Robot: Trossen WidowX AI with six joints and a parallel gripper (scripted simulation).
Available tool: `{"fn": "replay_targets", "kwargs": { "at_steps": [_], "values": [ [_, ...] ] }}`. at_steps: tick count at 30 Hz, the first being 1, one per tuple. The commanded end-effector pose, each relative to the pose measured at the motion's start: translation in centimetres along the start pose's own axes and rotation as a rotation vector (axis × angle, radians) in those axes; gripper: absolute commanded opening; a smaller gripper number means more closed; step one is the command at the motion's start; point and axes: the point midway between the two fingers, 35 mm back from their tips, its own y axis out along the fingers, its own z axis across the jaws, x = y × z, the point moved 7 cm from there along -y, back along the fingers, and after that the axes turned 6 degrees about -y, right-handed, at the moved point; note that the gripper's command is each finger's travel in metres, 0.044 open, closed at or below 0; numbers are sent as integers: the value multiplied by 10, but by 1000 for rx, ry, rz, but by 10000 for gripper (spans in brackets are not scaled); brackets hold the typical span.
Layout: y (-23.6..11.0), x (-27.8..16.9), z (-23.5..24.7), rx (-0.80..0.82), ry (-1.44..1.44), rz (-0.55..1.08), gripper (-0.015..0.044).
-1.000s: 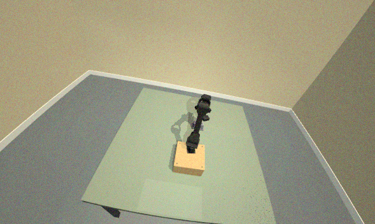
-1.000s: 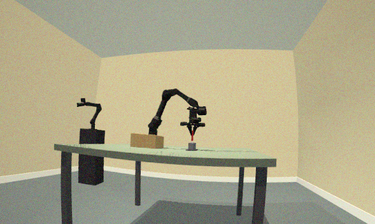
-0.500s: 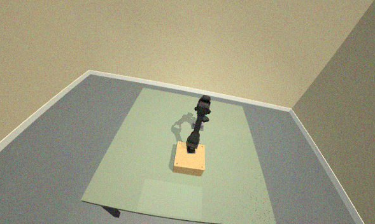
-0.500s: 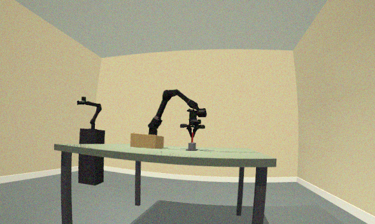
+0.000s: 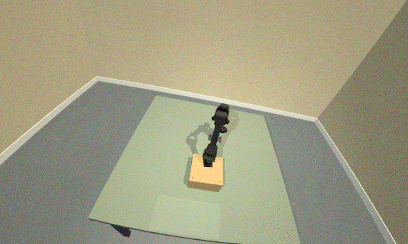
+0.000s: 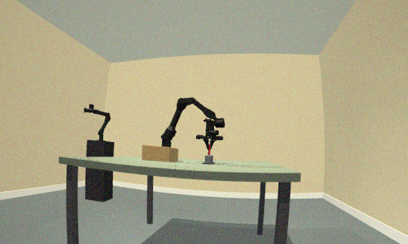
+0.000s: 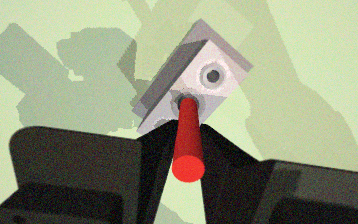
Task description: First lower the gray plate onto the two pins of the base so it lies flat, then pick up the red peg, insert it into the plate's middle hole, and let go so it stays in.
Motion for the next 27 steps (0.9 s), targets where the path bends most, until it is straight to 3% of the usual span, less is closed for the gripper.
{"fn": "replay_targets", "kwargs": {
  "at_steps": [1,27],
  "values": [
    [1,2,0,1,0,-1,0],
    [2,1,0,-1,1,1,0]
  ]
}}
